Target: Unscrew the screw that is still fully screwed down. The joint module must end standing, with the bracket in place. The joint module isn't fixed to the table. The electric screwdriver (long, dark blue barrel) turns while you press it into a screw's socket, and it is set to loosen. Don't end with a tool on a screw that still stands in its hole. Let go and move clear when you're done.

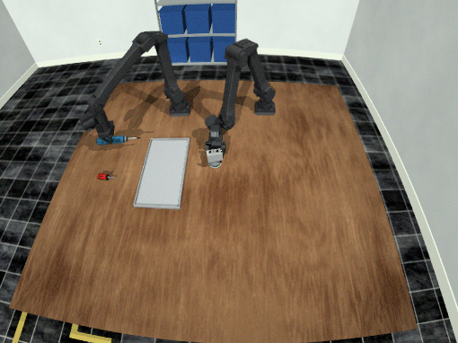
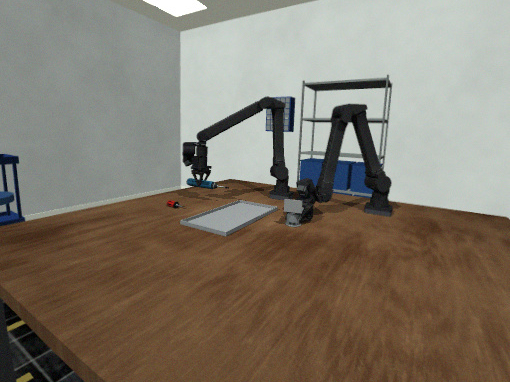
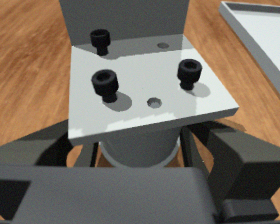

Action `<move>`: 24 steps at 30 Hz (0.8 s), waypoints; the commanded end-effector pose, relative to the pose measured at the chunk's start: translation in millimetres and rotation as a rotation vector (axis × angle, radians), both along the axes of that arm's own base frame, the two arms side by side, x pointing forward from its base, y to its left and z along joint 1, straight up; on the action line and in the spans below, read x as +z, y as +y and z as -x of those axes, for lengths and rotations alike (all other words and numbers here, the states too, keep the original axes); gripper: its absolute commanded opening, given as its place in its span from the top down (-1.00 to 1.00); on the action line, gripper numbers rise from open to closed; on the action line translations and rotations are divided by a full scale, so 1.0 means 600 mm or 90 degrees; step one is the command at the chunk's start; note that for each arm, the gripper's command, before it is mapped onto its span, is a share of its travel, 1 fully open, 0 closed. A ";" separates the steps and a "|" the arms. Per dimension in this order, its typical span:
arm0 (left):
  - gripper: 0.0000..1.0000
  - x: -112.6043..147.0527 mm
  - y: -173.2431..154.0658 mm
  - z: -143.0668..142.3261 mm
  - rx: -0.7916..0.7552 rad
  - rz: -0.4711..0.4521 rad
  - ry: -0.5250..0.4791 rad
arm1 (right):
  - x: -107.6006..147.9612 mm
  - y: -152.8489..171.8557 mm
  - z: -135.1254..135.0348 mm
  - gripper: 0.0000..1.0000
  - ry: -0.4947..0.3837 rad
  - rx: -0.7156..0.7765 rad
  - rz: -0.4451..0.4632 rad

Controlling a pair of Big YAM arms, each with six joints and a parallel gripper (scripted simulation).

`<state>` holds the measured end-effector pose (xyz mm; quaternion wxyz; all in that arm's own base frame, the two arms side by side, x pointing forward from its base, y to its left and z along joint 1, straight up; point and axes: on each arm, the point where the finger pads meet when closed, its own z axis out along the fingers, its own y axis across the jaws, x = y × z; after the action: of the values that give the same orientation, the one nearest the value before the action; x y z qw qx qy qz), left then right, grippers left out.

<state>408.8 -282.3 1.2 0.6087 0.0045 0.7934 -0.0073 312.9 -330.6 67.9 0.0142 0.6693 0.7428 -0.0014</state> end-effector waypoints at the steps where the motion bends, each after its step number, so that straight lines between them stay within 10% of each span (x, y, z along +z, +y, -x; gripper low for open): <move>1: -0.17 0.012 -0.009 -0.006 -0.002 0.009 -0.012 | 0.008 -0.005 -0.009 0.17 -0.017 -0.004 0.015; 24: -0.17 0.012 -0.009 -0.006 -0.002 0.009 -0.012 | -0.013 -0.027 -0.029 0.17 -0.037 -0.004 0.036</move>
<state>408.8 -282.3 1.2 0.6087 0.0045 0.7934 -0.0073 313.6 -331.4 36.9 0.0182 0.6693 0.7428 -0.0017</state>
